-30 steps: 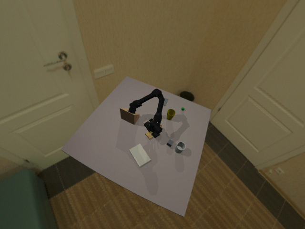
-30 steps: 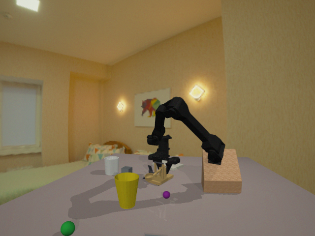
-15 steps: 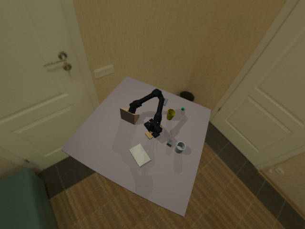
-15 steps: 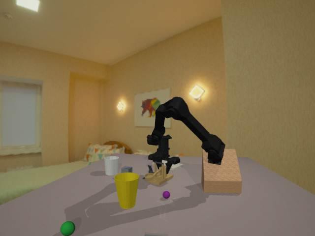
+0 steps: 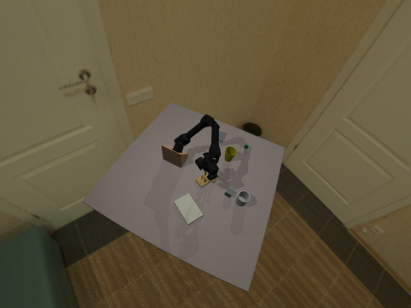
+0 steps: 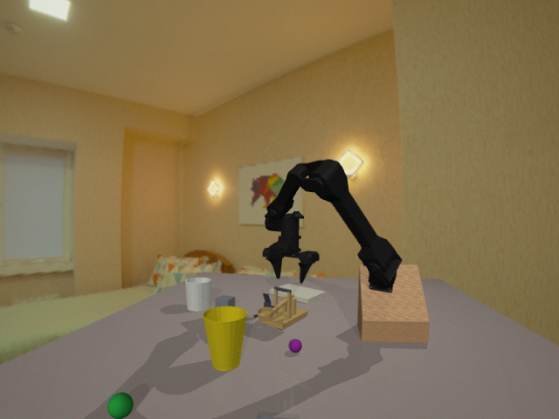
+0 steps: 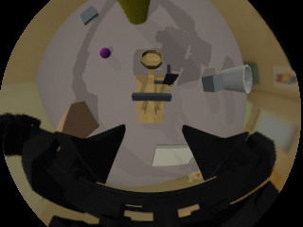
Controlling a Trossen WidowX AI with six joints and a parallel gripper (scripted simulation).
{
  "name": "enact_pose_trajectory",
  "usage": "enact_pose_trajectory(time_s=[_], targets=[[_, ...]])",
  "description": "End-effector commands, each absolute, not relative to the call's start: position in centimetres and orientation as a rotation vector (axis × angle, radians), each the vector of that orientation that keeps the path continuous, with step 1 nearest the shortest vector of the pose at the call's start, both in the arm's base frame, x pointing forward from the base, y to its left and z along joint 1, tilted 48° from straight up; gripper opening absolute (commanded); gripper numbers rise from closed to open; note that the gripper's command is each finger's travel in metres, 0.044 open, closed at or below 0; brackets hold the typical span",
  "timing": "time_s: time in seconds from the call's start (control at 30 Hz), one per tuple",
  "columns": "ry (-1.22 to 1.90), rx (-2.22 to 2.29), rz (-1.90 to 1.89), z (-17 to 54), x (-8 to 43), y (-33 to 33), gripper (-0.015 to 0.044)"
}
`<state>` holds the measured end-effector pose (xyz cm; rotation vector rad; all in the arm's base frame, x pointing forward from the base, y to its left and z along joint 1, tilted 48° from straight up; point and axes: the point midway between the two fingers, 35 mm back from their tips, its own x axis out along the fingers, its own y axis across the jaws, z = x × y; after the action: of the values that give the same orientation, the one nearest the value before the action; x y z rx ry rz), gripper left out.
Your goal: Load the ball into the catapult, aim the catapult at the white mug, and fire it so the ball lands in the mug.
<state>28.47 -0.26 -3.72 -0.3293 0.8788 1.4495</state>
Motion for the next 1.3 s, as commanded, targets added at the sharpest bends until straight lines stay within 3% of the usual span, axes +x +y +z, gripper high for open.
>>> enact_pose_trajectory(time_s=[0.0, 1.27], targets=[[0.879, -0.329, 1.450, -3.72, 28.47, -0.26, 0.0440], [1.549, 0.546, 0.735, -3.50, 28.41, -0.54, 0.0440]])
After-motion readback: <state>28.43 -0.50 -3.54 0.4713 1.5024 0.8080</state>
